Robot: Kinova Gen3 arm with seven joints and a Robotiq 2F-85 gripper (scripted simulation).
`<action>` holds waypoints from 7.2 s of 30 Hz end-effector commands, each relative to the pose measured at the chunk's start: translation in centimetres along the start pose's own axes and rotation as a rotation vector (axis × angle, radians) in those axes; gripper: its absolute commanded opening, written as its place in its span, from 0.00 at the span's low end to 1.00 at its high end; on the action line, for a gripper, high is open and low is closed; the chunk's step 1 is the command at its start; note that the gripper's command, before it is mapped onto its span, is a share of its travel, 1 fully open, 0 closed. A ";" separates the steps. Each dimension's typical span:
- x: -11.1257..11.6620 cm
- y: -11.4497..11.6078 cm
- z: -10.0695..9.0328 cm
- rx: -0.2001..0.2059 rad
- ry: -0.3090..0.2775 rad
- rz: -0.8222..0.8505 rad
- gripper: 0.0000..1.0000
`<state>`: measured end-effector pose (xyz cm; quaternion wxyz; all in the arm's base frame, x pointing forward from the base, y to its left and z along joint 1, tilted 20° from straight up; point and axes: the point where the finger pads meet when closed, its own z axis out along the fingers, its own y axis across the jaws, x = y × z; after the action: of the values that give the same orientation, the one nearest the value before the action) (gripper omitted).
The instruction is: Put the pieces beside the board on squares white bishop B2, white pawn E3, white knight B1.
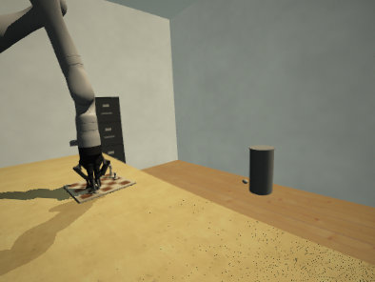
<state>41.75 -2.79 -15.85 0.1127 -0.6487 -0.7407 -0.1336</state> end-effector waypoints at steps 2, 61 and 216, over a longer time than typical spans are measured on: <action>0.0 0.1 -0.1 -0.001 -0.001 0.000 0.00; 0.0 0.1 -6.4 -0.001 -0.001 0.000 0.37; 0.0 0.0 -16.2 -0.001 -0.001 0.000 1.00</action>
<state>41.64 -8.34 -0.68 0.1127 -0.6487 -0.7407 -0.1336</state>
